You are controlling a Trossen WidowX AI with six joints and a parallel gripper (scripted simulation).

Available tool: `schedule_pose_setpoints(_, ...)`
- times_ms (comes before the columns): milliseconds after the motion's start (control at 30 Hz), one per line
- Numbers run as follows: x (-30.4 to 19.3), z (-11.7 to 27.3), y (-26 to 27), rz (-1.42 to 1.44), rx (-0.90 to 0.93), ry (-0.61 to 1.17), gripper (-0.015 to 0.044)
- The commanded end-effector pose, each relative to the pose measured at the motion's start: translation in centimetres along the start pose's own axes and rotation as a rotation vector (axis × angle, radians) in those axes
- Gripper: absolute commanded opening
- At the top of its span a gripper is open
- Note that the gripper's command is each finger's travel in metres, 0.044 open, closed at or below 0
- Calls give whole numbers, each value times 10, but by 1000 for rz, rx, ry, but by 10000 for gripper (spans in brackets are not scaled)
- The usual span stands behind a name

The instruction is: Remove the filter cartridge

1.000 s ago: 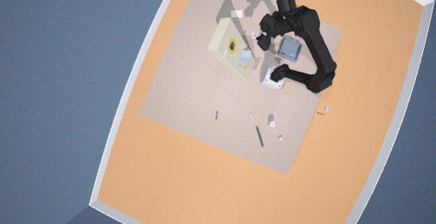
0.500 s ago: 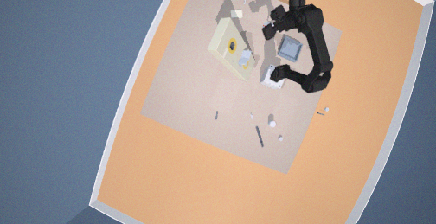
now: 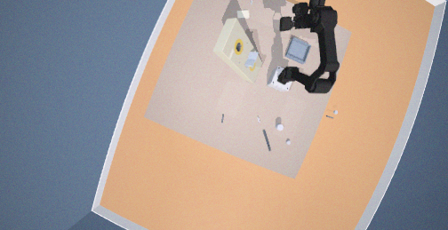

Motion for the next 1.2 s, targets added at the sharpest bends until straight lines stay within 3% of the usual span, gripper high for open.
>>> schedule_pose_setpoints(0, 2, -3, -15, -96, -55, -21, 0)
schedule_pose_setpoints(233, 2, -6, -19, -111, -63, -23, 0)
schedule_pose_setpoints(567, -11, -41, -66, -272, -161, -42, 0)
schedule_pose_setpoints(1167, -70, -86, -146, -571, -336, -72, 0)
Point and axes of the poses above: the point midway between the two fingers, 35 mm back from their tips, its own z axis back along the fingers, its own y axis across the jaws, x = y × z, the point moved 9 cm from there along z, back along the fingers, and after that the axes turned 10 degrees about -z, right-handed, at the moved point
